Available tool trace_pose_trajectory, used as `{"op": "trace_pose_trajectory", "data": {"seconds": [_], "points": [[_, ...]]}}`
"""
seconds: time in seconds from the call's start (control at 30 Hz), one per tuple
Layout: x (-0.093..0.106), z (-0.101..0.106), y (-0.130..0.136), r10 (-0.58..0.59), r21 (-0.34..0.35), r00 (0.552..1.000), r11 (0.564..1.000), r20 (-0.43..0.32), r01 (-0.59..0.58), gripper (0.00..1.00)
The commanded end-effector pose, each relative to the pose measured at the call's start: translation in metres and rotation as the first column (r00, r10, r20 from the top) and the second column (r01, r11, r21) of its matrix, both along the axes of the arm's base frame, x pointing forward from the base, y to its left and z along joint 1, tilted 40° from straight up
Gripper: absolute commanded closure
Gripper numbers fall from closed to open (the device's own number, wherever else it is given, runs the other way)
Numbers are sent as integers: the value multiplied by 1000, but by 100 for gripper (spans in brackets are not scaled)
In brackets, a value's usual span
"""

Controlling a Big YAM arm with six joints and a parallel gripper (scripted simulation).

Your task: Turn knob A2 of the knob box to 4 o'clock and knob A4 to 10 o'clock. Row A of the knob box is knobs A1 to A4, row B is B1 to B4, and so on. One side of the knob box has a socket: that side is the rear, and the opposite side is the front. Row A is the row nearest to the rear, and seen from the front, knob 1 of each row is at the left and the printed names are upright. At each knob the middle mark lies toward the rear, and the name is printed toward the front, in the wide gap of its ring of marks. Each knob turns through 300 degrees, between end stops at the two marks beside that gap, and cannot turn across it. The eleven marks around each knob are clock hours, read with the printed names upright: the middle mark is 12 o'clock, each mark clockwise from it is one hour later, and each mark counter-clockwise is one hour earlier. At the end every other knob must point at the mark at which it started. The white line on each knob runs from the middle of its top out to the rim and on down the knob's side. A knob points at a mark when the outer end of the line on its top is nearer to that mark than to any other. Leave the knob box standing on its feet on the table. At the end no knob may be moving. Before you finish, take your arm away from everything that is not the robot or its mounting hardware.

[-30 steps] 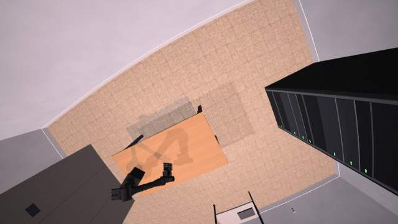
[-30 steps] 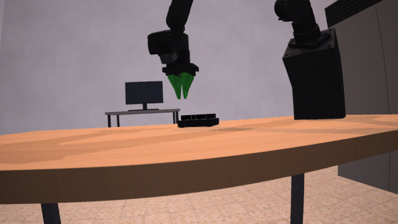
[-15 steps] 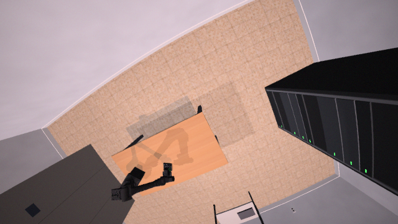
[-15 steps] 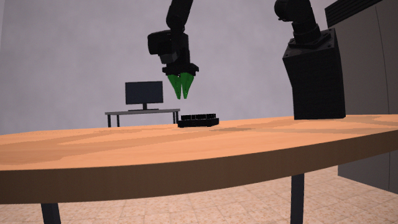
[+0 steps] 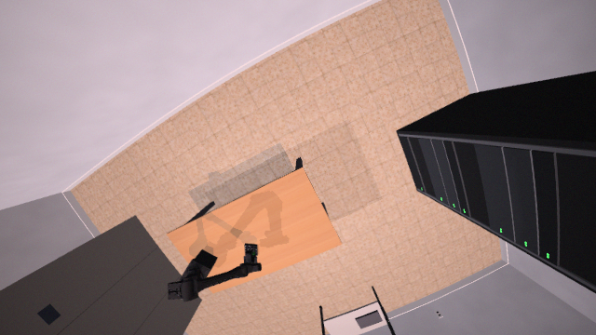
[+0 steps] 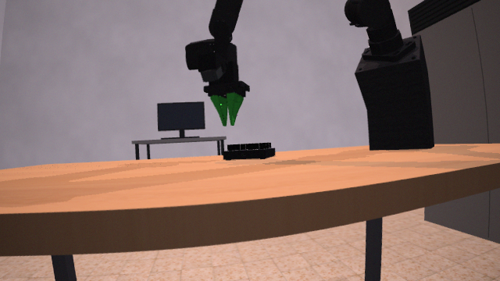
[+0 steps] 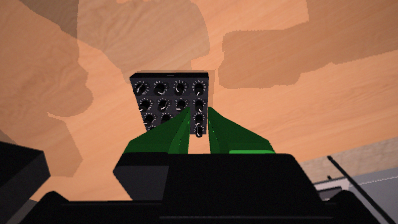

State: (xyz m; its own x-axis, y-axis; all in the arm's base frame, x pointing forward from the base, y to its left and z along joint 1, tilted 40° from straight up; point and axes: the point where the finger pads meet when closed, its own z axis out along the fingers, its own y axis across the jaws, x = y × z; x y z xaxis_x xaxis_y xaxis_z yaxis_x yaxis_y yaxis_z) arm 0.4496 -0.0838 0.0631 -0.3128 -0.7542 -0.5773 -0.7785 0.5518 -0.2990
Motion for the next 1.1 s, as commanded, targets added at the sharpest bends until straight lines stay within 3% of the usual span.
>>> {"op": "trace_pose_trajectory", "data": {"seconds": [0.0,1.07], "points": [[11,2,1,1,-1,1000,1000,12,-1,81],[32,-23,12,-2,-2,1000,1000,17,2,81]]}}
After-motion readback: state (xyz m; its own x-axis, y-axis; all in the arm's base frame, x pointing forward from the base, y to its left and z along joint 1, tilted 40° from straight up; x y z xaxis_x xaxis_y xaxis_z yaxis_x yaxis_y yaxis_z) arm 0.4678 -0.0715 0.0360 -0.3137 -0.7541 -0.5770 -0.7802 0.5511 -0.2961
